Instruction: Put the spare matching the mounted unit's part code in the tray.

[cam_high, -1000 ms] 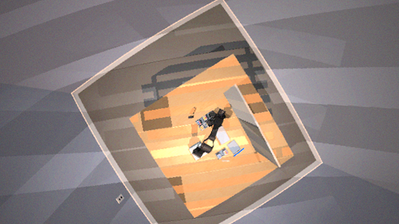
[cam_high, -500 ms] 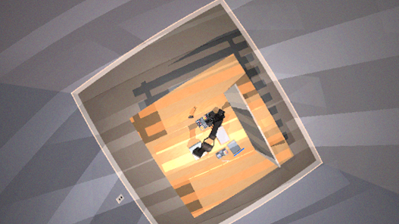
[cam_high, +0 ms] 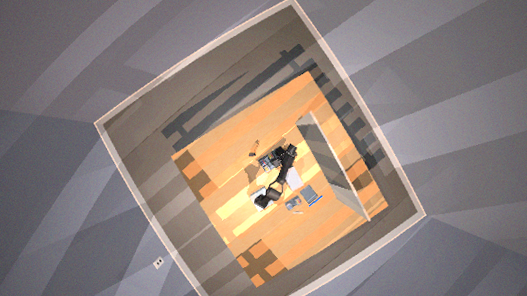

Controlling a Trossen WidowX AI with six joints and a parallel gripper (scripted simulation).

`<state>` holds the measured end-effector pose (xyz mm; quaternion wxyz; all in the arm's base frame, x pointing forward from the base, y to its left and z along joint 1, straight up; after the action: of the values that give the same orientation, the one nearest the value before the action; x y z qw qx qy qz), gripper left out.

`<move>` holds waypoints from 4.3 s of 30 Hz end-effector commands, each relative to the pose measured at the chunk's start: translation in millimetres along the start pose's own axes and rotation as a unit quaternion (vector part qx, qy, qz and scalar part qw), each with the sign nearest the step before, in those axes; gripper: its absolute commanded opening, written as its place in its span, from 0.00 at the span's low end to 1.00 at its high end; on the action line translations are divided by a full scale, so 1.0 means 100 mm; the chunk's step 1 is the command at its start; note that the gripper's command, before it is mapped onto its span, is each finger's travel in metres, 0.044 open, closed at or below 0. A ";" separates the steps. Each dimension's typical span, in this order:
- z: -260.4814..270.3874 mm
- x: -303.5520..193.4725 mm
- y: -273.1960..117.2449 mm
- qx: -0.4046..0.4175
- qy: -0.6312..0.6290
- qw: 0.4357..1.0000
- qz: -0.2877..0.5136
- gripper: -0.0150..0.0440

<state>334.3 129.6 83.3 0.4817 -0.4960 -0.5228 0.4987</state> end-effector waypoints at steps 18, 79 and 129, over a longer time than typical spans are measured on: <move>0.00 0.00 0.00 0.000 0.000 1.000 0.000 0.25; -0.24 -1.46 -1.55 -0.011 0.013 1.000 0.001 0.25; 0.43 -3.55 -1.48 0.003 0.001 1.000 0.017 0.25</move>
<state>301.1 -227.8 231.7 0.4743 -0.5068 -0.5122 0.5058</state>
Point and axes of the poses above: the point midway between the two fingers, 35 mm back from their tips, its own y axis out along the fingers, its own z axis across the jaws, x = y × z, the point moved 10 cm from there along -y, back along the fingers, and after that the axes turned 11 degrees about -y, right-handed, at the moved point
